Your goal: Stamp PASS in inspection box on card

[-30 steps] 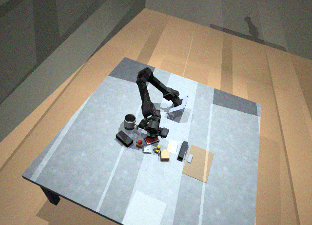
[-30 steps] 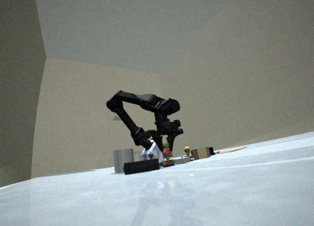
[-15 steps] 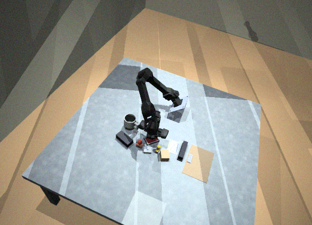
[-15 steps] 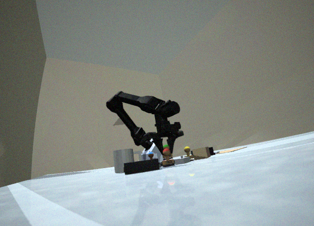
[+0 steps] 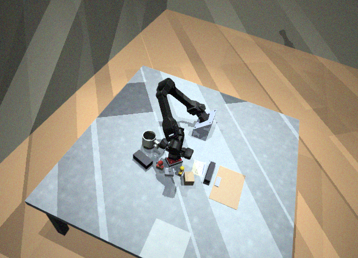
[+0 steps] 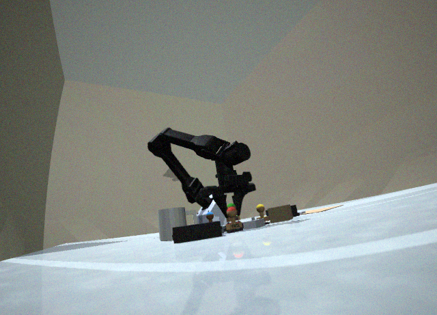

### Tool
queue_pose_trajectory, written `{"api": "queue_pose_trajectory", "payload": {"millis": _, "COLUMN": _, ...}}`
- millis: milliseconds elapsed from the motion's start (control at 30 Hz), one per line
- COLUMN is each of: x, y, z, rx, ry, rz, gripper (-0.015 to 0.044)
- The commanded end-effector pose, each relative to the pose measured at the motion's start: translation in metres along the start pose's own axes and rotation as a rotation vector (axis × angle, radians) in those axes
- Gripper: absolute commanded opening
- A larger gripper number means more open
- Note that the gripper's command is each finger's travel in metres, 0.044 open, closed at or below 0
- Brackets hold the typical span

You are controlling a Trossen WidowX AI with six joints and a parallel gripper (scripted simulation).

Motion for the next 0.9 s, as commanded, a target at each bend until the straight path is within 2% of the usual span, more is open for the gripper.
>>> {"api": "queue_pose_trajectory", "payload": {"millis": 0, "x": 0.0011, "y": -0.0002, "z": -0.0002, "rx": -0.001, "ry": 0.000, "rz": -0.004, "gripper": 0.0000}}
{"api": "queue_pose_trajectory", "payload": {"millis": 867, "x": 0.0046, "y": -0.0002, "z": -0.0002, "rx": -0.001, "ry": 0.001, "rz": -0.004, "gripper": 0.0000}}
Point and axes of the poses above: the point midway between the two fingers, 35 mm back from their tips, its own x axis out along the fingers, its own y axis across the jaws, z = x × y, the point moved 1 cm from there along -x, back along the fingers, and after that the axes turned 14 degrees about -x, right-handed, at the moved point
